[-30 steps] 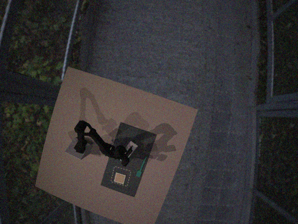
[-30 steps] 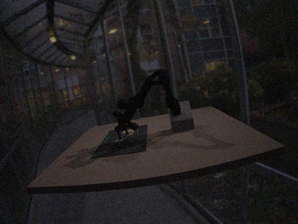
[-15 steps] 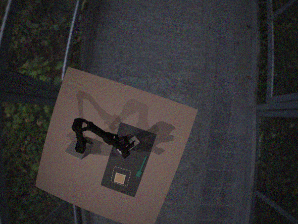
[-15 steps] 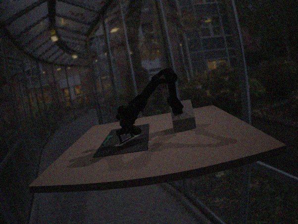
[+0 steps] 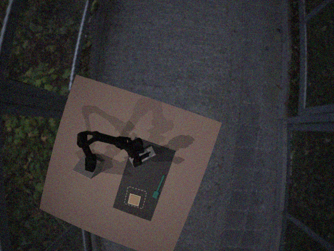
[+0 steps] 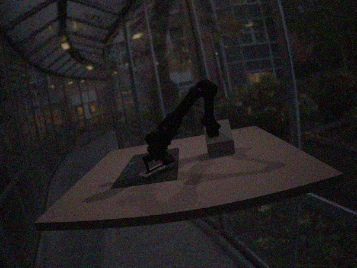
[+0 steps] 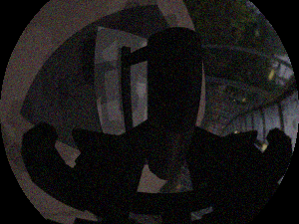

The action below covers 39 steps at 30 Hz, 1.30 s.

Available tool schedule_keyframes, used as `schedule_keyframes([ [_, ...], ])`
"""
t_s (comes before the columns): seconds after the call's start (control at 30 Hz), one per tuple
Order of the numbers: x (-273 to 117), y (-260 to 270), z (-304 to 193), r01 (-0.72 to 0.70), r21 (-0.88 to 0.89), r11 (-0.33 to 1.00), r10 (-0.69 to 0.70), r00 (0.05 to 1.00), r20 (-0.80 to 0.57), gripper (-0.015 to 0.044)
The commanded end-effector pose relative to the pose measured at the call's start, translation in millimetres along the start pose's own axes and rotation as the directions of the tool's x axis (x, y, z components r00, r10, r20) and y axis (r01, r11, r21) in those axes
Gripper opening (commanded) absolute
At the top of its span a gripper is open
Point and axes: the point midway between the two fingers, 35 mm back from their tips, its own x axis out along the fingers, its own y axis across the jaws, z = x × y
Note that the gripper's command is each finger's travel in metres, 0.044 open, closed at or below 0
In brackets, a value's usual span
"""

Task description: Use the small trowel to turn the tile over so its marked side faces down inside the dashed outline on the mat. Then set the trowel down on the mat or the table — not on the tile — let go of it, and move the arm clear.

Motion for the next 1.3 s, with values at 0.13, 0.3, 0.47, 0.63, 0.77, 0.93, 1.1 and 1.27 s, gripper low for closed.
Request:
schedule_keyframes([
  [0.13,-11,-3,5,0.036,0.027,0.999,-0.036,0.999,0.005,0.0],
  [0.3,-10,-1,5,0.036,0.027,0.999,-0.036,0.999,0.005,0.0],
  [0.47,-4,4,6,0.034,0.028,0.999,-0.034,0.999,0.005,0.0],
  [0.63,1,10,6,0.032,0.028,0.999,-0.032,0.999,0.005,0.0],
  [0.77,6,15,6,0.031,0.029,0.999,-0.031,1.0,0.006,0.0],
  [0.93,11,21,6,0.029,0.029,0.999,-0.029,1.0,0.006,0.0],
  [1.1,14,24,6,0.028,0.029,0.999,-0.029,1.0,0.006,0.0026],
  [1.27,14,24,6,0.028,0.029,0.999,-0.029,1.0,0.006,0.0157],
])
